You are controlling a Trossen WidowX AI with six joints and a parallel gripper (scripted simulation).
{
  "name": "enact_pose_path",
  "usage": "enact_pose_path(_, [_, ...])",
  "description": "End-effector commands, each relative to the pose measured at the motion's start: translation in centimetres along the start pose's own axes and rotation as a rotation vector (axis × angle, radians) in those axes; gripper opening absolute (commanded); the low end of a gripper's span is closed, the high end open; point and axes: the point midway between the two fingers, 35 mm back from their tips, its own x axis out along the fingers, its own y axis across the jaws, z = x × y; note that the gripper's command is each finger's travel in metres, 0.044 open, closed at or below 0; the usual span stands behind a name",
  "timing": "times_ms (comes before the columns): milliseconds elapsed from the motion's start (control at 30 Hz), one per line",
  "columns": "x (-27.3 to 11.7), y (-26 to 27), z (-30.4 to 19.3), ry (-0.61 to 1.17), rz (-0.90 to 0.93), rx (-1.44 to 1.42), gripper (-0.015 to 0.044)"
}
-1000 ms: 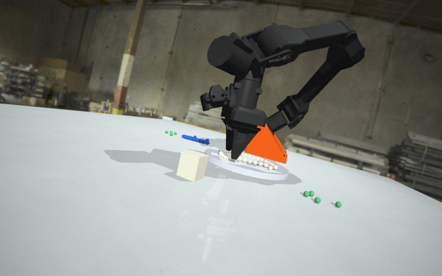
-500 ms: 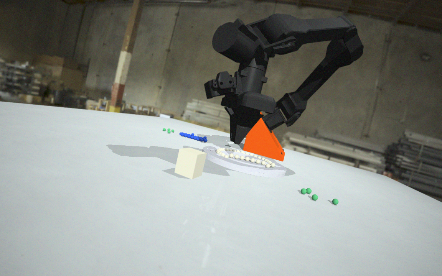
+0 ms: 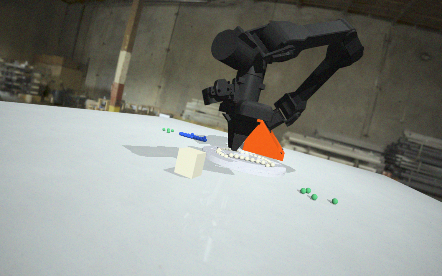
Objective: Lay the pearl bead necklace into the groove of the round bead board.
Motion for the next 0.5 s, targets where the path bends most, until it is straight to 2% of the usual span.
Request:
enact_pose_path(0, [0.81,-0.07,-0.12,0.005,0.001,0.003,0.012])
enact_pose_path(300, [1.69,-0.11,-0.2,0.006,0.0,0.002,0.012])
enact_pose_path(467, [1.43,-0.08,-0.14,0.003,-0.003,-0.001,0.0])
